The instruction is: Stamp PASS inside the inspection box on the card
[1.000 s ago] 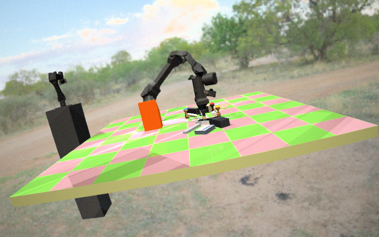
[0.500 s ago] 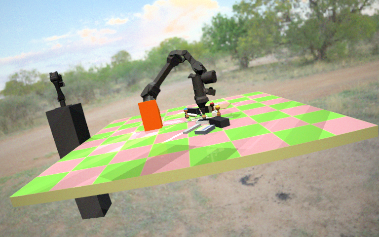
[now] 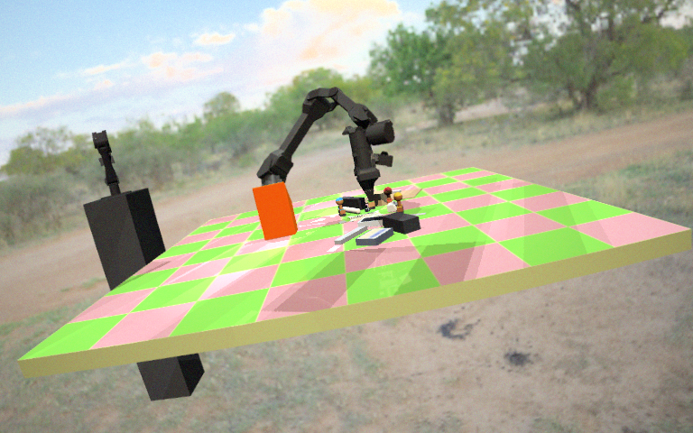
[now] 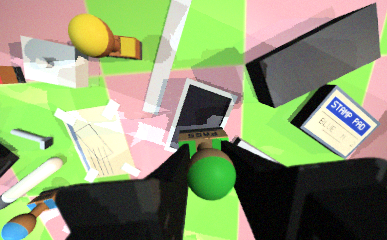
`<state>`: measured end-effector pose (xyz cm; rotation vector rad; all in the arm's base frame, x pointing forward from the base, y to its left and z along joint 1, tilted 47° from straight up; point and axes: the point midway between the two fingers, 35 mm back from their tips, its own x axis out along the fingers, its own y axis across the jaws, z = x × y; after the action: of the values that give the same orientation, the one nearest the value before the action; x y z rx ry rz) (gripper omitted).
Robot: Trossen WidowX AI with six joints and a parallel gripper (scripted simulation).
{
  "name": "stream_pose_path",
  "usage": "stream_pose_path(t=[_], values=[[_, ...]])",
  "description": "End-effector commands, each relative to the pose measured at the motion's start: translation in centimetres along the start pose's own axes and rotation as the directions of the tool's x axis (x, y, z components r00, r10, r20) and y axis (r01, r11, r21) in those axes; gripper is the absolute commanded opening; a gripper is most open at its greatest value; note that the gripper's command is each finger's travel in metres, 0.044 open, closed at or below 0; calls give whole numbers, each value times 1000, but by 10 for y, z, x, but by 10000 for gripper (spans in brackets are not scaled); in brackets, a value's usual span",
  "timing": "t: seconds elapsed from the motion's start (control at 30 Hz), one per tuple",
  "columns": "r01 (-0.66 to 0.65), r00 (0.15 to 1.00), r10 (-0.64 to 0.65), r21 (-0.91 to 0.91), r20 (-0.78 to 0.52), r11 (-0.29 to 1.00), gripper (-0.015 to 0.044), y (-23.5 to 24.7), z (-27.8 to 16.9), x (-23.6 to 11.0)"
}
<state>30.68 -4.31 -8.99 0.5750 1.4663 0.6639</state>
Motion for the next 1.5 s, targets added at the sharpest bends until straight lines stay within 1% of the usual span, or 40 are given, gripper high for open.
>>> stream_pose_path(t=[0.0,0.37,0.57,0.77,1.1,1.47], values=[[8,1000,-8,-10,4,1000,0,-1,2,-8],[8,1000,-8,-6,4,1000,0,0,1,-22],[7,1000,-8,144,1,990,0,19,2,-24],[7,1000,-6,308,-1,951,0,40,3,-25],[6,1000,-2,560,-7,829,0,74,0,-26],[7,1000,5,785,-13,619,0,111,-8,-25]])
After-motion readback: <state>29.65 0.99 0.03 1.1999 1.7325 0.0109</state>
